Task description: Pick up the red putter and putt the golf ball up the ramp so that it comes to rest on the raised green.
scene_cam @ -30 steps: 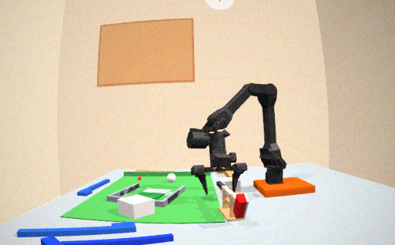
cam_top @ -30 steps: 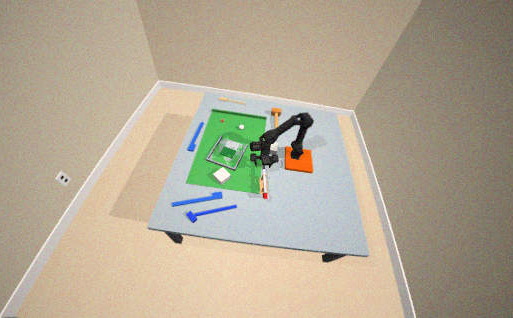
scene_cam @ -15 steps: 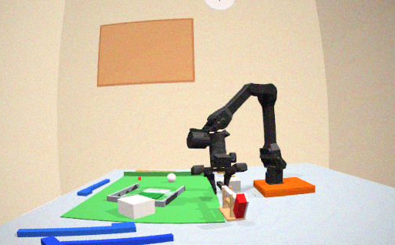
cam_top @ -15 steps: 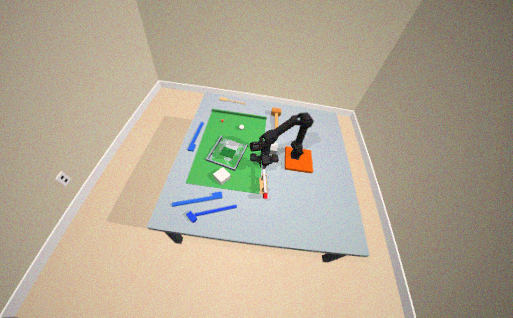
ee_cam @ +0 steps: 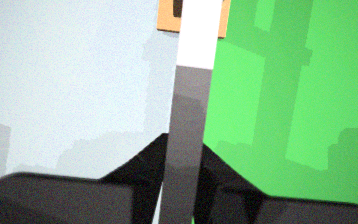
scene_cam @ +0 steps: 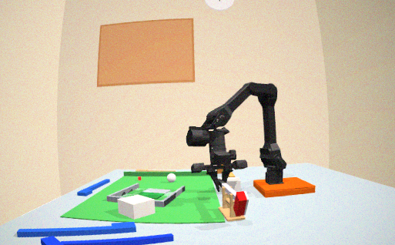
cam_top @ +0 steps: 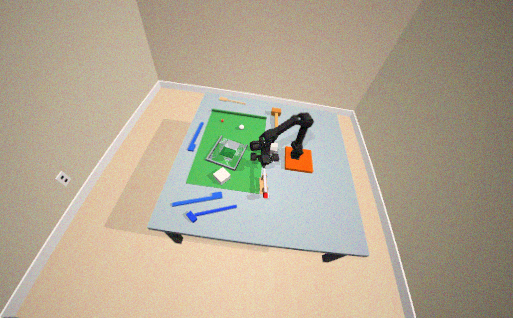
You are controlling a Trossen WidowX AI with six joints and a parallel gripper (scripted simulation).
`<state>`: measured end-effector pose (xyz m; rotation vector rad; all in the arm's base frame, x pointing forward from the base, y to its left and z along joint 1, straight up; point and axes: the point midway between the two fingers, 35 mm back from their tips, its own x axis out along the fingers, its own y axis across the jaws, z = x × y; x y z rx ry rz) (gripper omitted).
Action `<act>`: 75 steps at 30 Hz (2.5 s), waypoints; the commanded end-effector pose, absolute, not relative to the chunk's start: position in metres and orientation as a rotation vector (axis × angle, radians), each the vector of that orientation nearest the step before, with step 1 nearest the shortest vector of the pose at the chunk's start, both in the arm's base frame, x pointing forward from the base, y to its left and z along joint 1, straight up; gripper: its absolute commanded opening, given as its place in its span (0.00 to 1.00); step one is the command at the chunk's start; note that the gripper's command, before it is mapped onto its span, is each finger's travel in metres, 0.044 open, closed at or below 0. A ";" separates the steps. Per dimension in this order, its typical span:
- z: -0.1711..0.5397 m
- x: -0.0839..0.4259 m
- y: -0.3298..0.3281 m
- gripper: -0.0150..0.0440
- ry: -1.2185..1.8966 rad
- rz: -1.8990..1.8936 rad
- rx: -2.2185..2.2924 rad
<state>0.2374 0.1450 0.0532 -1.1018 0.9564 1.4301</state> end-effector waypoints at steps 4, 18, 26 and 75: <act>0.095 0.242 0.148 0.25 0.933 1.425 -1.104; 0.136 0.238 0.145 0.25 0.940 1.420 -1.107; 0.138 0.254 0.117 0.25 1.021 1.292 -1.027; 0.156 0.261 -0.149 0.25 1.490 0.122 -0.121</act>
